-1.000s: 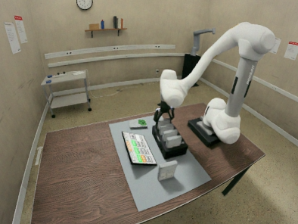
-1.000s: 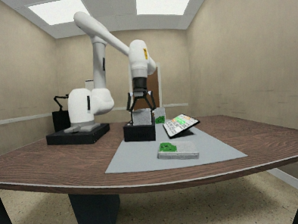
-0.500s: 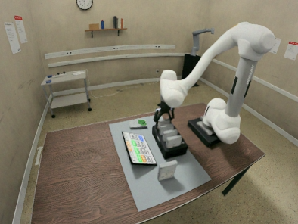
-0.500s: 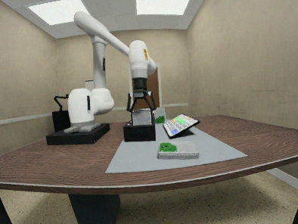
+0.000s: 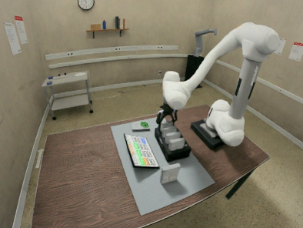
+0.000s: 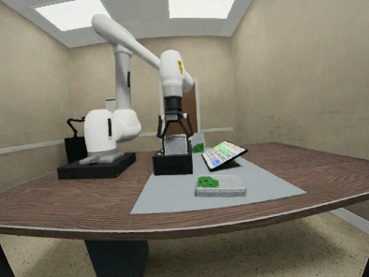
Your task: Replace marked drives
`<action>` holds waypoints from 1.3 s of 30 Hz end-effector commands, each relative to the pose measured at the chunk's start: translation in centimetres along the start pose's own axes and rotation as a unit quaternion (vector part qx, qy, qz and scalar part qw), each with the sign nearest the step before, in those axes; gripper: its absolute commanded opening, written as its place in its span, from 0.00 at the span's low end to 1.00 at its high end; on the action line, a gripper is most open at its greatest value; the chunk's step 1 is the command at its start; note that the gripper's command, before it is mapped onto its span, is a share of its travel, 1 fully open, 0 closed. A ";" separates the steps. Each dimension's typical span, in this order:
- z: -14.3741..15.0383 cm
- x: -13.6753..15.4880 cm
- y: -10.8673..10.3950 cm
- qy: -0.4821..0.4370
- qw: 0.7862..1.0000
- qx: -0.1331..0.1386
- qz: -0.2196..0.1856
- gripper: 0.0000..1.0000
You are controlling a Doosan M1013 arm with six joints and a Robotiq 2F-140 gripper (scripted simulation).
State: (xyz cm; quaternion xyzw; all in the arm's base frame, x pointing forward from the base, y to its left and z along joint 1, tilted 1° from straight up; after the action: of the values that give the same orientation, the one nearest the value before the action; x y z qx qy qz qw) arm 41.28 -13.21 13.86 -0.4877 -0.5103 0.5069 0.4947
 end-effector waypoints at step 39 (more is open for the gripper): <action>0.0 0.0 0.0 0.000 1.000 -0.001 0.000 0.89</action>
State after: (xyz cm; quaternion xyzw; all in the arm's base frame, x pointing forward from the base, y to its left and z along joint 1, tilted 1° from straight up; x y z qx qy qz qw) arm 41.29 -13.20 13.86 -0.4877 -0.5103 0.5069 0.4947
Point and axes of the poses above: the point where the finger pads meet when closed, its own y axis out along the fingers, its own z axis across the jaws, x = y × z, the point moved 8 cm from there along -y, back along the fingers, and after that the axes turned 10 degrees about -y, right-handed, at the moved point
